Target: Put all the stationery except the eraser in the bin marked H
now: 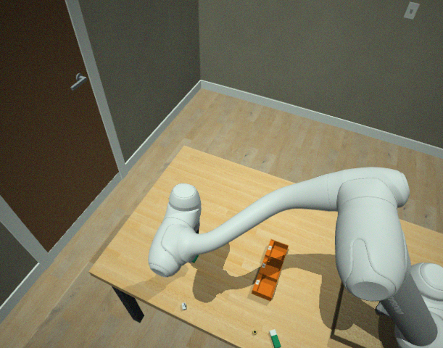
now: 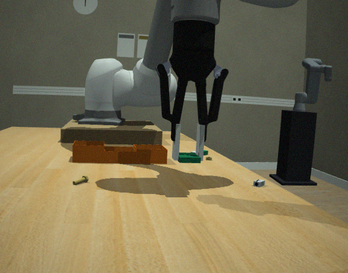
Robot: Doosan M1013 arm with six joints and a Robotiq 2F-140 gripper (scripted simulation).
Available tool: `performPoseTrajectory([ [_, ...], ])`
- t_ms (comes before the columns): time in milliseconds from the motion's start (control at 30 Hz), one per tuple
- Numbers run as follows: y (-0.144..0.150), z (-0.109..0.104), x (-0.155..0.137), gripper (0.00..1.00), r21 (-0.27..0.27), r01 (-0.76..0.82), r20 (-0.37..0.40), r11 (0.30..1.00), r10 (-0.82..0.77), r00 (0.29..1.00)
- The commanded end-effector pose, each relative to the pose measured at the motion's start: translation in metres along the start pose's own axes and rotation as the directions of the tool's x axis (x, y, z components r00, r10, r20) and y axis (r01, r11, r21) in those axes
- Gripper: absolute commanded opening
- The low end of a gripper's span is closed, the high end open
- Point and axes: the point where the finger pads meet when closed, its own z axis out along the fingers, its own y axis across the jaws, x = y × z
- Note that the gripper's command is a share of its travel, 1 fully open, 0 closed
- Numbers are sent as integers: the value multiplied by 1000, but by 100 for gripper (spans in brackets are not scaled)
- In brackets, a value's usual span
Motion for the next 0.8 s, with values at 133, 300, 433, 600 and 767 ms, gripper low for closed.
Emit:
performPoseTrajectory([
  [133, 22, 0, -36, 29, 0, 0, -1, 1000, 0, 1000],
  [300, 38, 0, -61, 29, 0, 0, -1, 1000, 0, 1000],
  [433, 45, 0, -71, 29, 0, 0, -1, 1000, 0, 1000],
  [600, 60, 0, -97, 29, 0, 0, -1, 1000, 0, 1000],
  [767, 76, 0, -122, 29, 0, 0, -1, 1000, 0, 1000],
])
